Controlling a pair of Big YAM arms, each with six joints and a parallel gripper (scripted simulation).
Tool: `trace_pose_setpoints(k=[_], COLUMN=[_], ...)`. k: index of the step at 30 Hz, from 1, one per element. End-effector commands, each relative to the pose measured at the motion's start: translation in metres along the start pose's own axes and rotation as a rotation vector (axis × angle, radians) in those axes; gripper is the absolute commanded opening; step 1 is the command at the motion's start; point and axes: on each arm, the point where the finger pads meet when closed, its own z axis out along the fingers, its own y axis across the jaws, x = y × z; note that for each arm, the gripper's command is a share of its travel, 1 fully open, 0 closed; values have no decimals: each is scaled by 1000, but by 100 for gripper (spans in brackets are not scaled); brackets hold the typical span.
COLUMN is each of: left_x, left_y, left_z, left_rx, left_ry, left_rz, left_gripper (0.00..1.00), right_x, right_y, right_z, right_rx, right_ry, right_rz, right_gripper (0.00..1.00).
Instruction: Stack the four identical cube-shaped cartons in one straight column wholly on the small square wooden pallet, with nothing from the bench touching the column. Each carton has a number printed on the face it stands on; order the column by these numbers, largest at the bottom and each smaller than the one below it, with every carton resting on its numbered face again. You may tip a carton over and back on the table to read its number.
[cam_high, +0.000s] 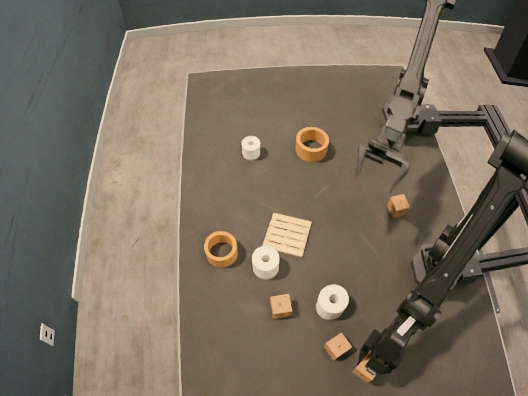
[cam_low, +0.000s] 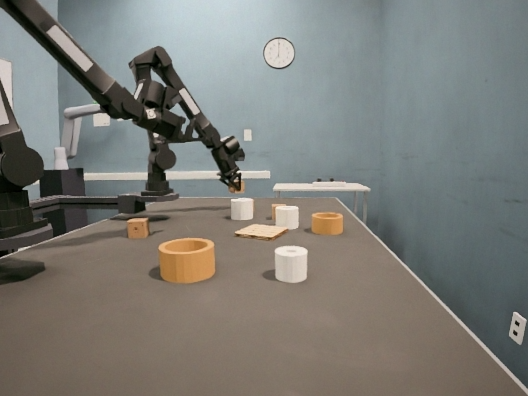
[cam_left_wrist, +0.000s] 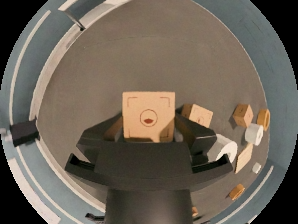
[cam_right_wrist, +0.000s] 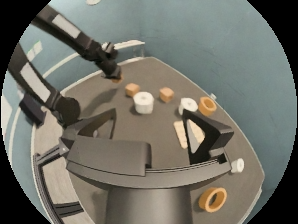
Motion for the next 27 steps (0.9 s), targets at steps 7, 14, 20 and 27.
trace_pose_setpoints(k=[7, 14, 20, 27], left_x=[-12, -12, -12, -35], left_y=[0, 0, 0, -47], left_z=[1, 1, 1, 4], left_rx=[0, 0, 0, 69], left_ry=[-13, -13, -13, 13], left_rz=[-2, -2, -2, -52], left_gripper=[46, 46, 46, 46], right_x=[52, 62, 68, 68], right_y=[-97, -120, -116, -116], right_z=[-89, -112, -109, -109], right_rx=[214, 284, 273, 273], right_ry=[-47, -70, -53, -53], right_rz=[69, 86, 85, 85], right_gripper=[100, 100, 100, 100])
